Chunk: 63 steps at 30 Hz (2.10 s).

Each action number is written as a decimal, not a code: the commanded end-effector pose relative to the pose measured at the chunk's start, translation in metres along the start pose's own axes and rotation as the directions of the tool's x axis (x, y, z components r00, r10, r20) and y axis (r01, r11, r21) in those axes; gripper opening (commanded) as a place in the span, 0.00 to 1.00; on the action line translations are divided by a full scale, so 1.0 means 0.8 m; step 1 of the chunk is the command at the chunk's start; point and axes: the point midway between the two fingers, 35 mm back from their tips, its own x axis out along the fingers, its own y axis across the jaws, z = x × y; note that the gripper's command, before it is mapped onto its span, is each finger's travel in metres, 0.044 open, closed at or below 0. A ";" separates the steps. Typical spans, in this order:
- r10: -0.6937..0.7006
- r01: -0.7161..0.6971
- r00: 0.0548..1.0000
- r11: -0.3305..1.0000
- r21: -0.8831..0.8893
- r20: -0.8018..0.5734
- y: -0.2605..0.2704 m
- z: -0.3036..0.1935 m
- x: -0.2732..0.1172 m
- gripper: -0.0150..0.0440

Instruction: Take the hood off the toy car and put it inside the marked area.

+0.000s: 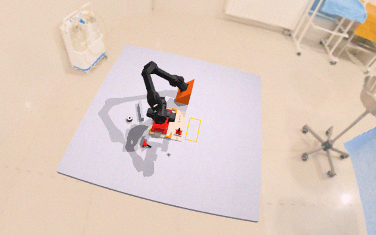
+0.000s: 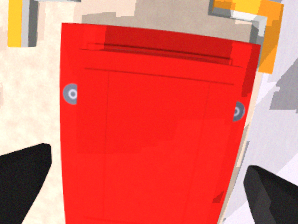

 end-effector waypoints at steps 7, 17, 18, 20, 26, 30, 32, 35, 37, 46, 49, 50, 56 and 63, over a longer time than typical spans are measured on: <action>-0.006 0.006 1.000 1.000 -0.007 -0.003 0.000 -0.002 0.008 1.00; -0.006 0.006 1.000 1.000 -0.007 -0.003 0.000 -0.002 0.014 1.00; -0.006 0.006 1.000 1.000 -0.007 -0.003 0.000 -0.002 0.015 1.00; -0.006 0.006 1.000 1.000 -0.007 -0.003 0.000 -0.002 0.016 1.00; -0.006 0.006 1.000 1.000 -0.007 -0.003 0.000 -0.002 0.020 1.00; -0.006 0.006 1.000 1.000 -0.007 -0.003 0.000 -0.002 0.022 1.00; -0.006 0.006 1.000 1.000 -0.006 -0.003 0.000 -0.002 0.023 1.00; -0.007 0.007 1.000 1.000 -0.006 -0.003 0.000 -0.002 0.025 1.00; -0.007 0.007 1.000 1.000 -0.006 -0.003 0.000 -0.002 0.027 1.00; -0.001 0.001 1.000 1.000 0.001 0.000 0.000 -0.001 0.028 0.96; -0.001 0.001 1.000 1.000 0.001 0.000 0.000 -0.001 0.028 0.82; -0.001 0.001 1.000 1.000 0.001 0.000 0.000 -0.001 0.028 0.81; -0.001 0.001 1.000 1.000 0.001 0.000 0.000 -0.001 0.028 0.74; -0.001 0.001 1.000 1.000 0.001 0.000 0.000 0.000 0.026 0.50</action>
